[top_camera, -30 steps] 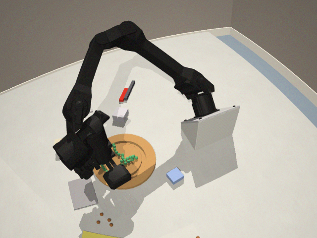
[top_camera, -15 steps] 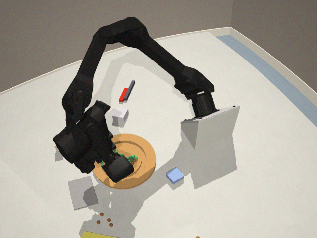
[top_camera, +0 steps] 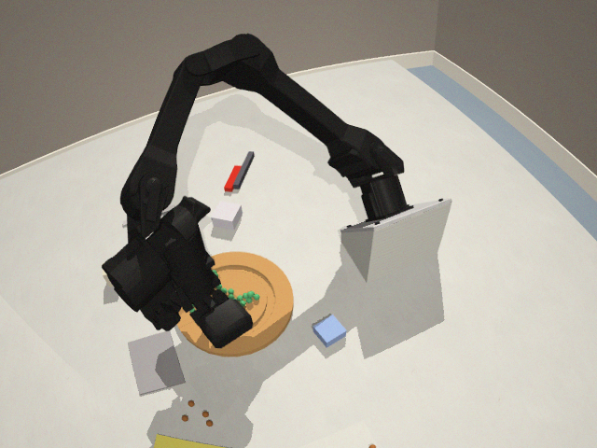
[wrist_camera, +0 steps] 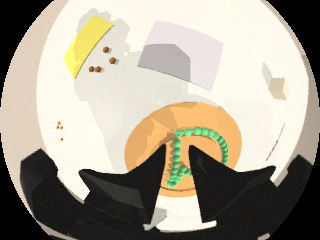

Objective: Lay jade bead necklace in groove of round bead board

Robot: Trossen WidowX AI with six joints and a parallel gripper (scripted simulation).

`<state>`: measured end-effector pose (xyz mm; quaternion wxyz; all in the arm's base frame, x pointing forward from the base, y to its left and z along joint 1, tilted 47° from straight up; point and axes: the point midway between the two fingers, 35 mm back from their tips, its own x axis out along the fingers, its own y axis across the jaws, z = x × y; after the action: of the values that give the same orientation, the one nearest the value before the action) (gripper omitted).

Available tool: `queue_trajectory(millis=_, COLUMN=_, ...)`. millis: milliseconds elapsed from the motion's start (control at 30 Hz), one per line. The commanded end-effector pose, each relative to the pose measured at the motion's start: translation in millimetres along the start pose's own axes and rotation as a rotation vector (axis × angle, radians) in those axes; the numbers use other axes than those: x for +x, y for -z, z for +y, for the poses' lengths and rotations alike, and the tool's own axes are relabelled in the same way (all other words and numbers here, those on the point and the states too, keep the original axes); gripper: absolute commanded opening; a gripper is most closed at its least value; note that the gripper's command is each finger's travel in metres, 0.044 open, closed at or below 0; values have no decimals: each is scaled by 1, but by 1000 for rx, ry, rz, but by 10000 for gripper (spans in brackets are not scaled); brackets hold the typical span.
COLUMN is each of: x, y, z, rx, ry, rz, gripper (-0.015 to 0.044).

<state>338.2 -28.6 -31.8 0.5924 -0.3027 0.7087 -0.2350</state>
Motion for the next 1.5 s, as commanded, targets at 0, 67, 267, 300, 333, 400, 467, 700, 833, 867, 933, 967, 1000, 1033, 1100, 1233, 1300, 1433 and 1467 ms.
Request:
queue_trajectory(millis=0, x=8, y=1, z=-1, rx=-7, ry=6, rz=5, gripper=120)
queue_trajectory(millis=67, x=12, y=1, z=-1, rx=-7, ry=6, rz=5, gripper=120)
queue_trajectory(millis=267, x=19, y=2, z=-1, rx=-8, ry=6, rz=7, gripper=120)
queue_trajectory(millis=300, x=19, y=2, z=-1, rx=-8, ry=6, rz=7, gripper=120)
queue_trajectory(millis=333, x=19, y=2, z=-1, rx=-8, ry=6, rz=7, gripper=120)
queue_trajectory(millis=400, x=16, y=2, z=-1, rx=-2, ry=1, rz=6, gripper=68)
queue_trajectory(millis=467, x=16, y=2, z=-1, rx=-2, ry=1, rz=6, gripper=15)
queue_trajectory(millis=700, x=16, y=2, z=-1, rx=-2, ry=1, rz=6, gripper=0)
queue_trajectory(millis=833, x=16, y=2, z=-1, rx=-2, ry=1, rz=6, gripper=0)
queue_trajectory(millis=867, x=16, y=2, z=-1, rx=-2, ry=1, rz=6, gripper=0)
queue_trajectory(millis=933, x=16, y=2, z=-1, rx=-2, ry=1, rz=6, gripper=0)
queue_trajectory(millis=967, x=16, y=2, z=-1, rx=-2, ry=1, rz=6, gripper=0)
queue_trajectory(millis=1000, x=16, y=2, z=-1, rx=-2, ry=1, rz=6, gripper=0)
queue_trajectory(millis=1033, x=16, y=2, z=-1, rx=-2, ry=1, rz=6, gripper=0)
queue_trajectory(millis=1100, x=16, y=2, z=-1, rx=-2, ry=1, rz=6, gripper=0)
queue_trajectory(millis=1233, x=16, y=2, z=-1, rx=-2, ry=1, rz=6, gripper=0)
queue_trajectory(millis=1300, x=16, y=2, z=-1, rx=-2, ry=1, rz=6, gripper=0)
queue_trajectory(millis=1433, x=16, y=2, z=-1, rx=-2, ry=1, rz=6, gripper=0)
queue_trajectory(millis=1467, x=16, y=2, z=-1, rx=-2, ry=1, rz=6, gripper=0)
